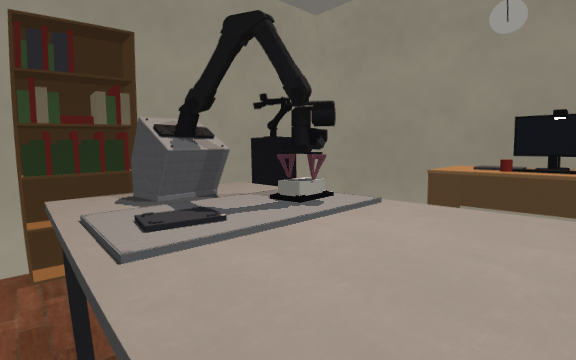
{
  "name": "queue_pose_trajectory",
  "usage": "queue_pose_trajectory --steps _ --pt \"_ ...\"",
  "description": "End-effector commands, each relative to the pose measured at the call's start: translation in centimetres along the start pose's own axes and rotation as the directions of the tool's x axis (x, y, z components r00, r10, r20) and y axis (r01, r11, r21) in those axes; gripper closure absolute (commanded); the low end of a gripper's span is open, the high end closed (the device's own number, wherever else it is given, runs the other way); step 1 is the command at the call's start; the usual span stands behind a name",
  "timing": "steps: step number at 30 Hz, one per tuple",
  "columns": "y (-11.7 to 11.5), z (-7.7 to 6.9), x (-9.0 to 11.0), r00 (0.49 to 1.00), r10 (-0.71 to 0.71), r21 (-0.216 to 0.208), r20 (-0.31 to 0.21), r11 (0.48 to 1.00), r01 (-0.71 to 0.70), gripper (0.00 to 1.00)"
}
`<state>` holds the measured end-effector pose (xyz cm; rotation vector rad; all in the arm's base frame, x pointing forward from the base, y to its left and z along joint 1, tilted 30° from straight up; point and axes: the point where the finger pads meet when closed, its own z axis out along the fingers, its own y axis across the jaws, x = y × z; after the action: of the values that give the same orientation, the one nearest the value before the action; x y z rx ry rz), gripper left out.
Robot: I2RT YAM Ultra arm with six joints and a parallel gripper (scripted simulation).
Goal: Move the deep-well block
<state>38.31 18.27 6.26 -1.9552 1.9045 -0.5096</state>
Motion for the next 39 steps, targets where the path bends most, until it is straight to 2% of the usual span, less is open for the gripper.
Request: queue_pose_trajectory --steps 1,29,39 --pt "-0.4 0.0 -0.5 1.000 -0.003 0.015 0.021 1.000 0.003 0.00" --pt "-0.5 4.0 -0.6 1.000 -0.003 0.015 0.021 1.000 0.003 0.00" --pt "-0.5 4.1 -0.6 1.000 -0.003 0.015 0.021 1.000 0.003 0.00"
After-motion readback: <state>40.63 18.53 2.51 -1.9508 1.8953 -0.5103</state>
